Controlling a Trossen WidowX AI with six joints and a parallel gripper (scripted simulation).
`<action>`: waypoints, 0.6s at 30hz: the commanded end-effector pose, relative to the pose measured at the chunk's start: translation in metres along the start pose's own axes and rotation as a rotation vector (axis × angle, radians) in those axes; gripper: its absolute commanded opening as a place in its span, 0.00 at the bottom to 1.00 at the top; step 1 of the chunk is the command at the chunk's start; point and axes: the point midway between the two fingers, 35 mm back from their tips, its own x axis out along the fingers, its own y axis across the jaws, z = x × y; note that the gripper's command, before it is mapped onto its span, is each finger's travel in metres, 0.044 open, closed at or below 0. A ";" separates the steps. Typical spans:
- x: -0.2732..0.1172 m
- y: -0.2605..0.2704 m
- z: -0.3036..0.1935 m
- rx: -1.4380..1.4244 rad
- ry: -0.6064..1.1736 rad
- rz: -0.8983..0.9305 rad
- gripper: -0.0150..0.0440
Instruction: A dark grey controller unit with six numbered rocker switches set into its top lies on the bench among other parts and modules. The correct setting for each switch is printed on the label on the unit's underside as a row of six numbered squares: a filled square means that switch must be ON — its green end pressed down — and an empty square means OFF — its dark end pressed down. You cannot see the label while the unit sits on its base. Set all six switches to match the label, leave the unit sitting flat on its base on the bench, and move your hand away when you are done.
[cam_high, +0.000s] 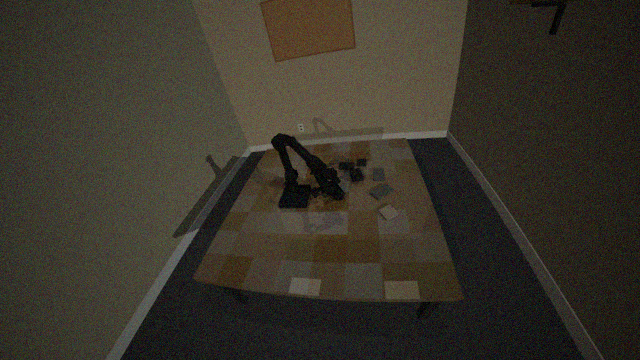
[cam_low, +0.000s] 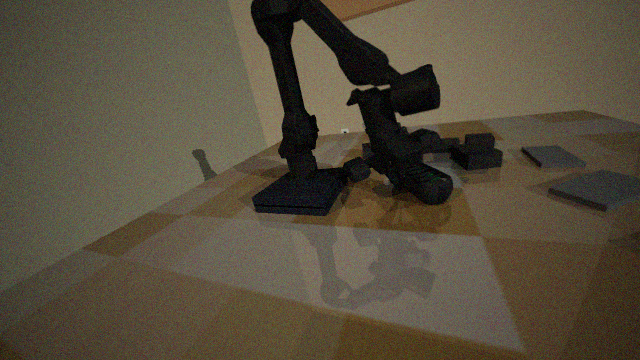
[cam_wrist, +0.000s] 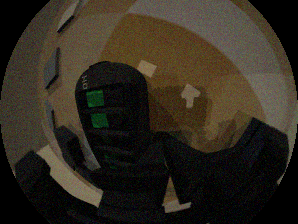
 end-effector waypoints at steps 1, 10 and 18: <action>0.001 0.000 -0.001 -0.001 0.005 0.000 0.25; 0.002 0.004 -0.001 -0.001 0.005 0.000 0.25; 0.003 0.012 -0.001 -0.001 0.005 0.001 0.25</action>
